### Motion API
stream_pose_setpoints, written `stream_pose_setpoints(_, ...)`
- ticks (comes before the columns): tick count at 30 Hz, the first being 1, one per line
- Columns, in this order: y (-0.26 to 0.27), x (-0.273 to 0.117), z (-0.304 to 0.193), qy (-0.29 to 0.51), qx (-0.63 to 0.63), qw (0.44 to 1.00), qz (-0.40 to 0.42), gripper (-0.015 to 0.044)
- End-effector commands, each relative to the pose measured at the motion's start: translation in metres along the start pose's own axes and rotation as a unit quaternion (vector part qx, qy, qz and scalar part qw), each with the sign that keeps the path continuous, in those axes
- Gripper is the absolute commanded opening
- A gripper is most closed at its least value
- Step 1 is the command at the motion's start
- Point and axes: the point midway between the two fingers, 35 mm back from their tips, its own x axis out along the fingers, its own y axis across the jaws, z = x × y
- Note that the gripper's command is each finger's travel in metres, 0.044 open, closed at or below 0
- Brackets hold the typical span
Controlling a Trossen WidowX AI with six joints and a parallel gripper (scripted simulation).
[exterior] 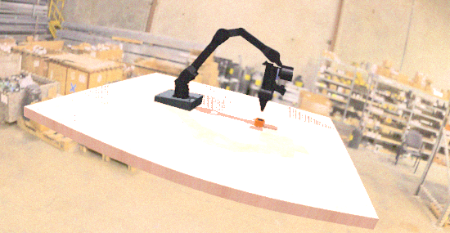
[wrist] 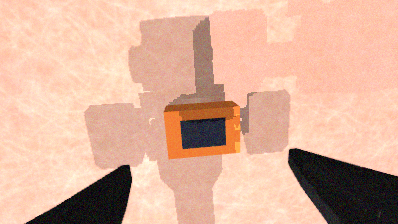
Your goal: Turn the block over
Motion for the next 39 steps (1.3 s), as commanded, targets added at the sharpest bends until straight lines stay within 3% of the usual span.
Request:
stream_pose_setpoints(1, 0.000, 0.019, -0.002, 0.010, 0.004, 1.000, 0.003, 0.0440)
stream_pose_setpoints(31, -0.001, 0.066, -0.002, 0.010, 0.004, 1.000, 0.002, 0.0440)
stream_pose_setpoints(37, -0.001, 0.066, -0.002, 0.010, 0.004, 1.000, 0.002, 0.0282)
stream_pose_setpoints(39, -0.001, 0.066, -0.002, 0.010, 0.004, 1.000, 0.002, 0.0269)
